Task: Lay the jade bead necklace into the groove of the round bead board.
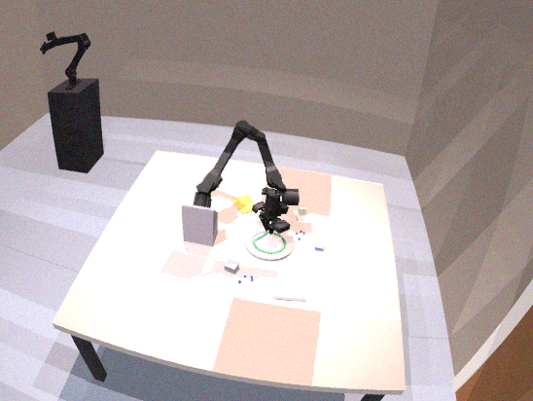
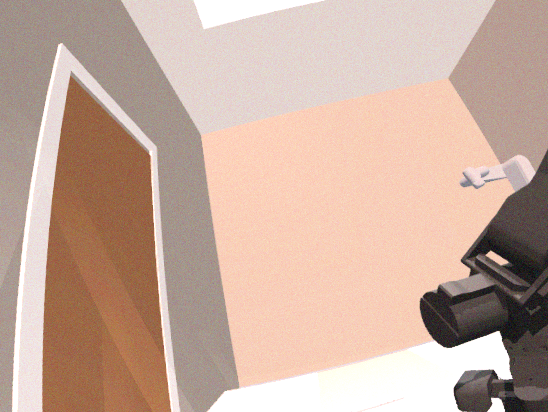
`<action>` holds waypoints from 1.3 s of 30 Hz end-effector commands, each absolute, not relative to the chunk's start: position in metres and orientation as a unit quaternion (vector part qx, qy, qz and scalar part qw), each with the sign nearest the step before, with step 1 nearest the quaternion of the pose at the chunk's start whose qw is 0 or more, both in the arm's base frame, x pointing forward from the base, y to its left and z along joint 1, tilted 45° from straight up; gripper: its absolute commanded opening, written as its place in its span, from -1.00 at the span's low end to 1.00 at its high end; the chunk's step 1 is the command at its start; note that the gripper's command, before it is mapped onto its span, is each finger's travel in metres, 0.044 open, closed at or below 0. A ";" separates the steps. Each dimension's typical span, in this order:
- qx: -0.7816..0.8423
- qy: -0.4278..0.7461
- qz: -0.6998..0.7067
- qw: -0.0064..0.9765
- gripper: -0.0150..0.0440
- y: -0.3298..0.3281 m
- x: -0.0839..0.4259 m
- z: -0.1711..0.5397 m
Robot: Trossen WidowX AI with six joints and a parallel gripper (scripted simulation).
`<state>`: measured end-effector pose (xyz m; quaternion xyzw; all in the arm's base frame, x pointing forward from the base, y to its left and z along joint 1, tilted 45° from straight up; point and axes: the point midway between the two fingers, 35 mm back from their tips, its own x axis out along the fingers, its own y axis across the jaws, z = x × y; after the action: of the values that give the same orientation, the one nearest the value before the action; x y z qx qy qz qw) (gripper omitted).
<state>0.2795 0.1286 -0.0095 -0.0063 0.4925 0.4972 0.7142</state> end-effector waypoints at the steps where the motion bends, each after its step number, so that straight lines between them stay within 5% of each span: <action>1: -0.003 0.498 0.495 0.712 -0.08 0.129 0.276 -0.013; 4: -0.003 0.498 0.495 0.712 -0.08 0.129 0.276 -0.013; 9: -0.005 0.494 0.497 0.713 -0.49 0.129 0.279 -0.011; 39: -0.005 0.494 0.497 0.713 -0.49 0.129 0.279 -0.011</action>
<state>0.2785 0.1290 -0.0108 -0.0053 0.4940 0.4971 0.7133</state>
